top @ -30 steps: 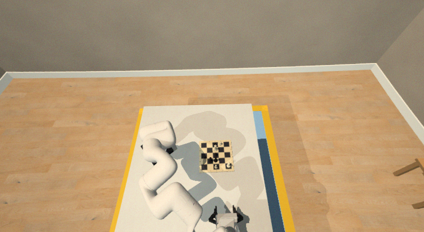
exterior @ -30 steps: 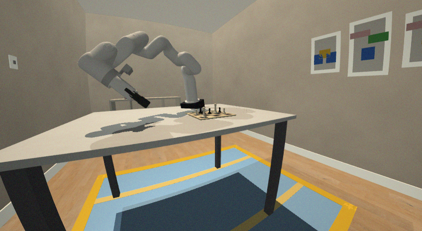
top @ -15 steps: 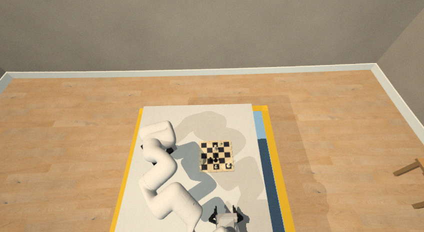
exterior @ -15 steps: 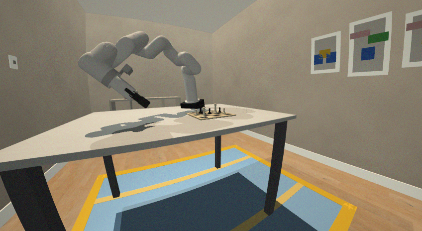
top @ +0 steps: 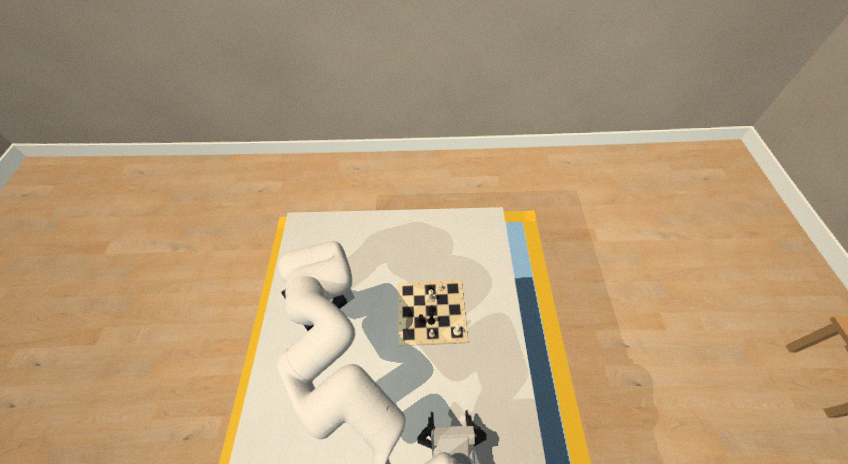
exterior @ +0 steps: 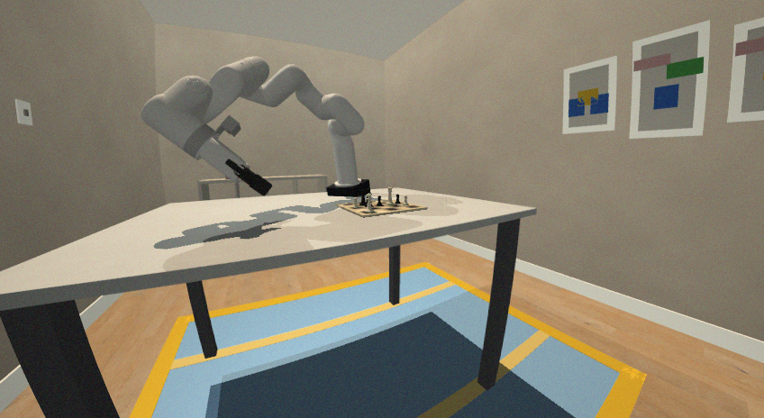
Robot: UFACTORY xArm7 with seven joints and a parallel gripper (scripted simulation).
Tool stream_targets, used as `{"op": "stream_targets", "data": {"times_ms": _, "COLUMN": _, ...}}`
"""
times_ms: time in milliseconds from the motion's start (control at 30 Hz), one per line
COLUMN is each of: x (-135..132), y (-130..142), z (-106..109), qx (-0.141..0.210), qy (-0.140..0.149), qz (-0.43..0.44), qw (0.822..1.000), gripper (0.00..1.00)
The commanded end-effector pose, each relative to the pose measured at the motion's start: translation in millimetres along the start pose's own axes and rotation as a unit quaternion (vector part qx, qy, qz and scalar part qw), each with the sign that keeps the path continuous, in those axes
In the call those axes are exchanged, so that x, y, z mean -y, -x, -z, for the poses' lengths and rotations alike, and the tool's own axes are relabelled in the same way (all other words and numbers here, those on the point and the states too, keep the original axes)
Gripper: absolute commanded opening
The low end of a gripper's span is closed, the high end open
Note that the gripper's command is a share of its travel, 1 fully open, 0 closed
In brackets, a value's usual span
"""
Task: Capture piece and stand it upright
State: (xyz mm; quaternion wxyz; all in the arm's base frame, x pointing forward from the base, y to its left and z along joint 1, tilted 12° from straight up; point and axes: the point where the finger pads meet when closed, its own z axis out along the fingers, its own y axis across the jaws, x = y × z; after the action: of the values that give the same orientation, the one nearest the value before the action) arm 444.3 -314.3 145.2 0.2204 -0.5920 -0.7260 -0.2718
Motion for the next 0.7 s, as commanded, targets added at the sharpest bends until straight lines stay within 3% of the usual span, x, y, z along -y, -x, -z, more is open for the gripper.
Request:
{"op": "stream_targets", "data": {"times_ms": 0, "x": -1.0, "y": -0.8, "z": 2.0, "qx": 0.002, "qy": 0.001, "qz": 0.001, "qw": 1.000, "gripper": 1.00}}
{"op": "stream_targets", "data": {"times_ms": 267, "x": -1.1, "y": -5.2, "z": 5.8, "qx": 0.002, "qy": 0.001, "qz": 0.001, "qw": 1.000, "gripper": 1.00}}
{"op": "stream_targets", "data": {"times_ms": 667, "x": -2.0, "y": -51.5, "z": 45.5, "qx": 0.002, "qy": 0.001, "qz": 0.001, "qw": 1.000, "gripper": 1.00}}
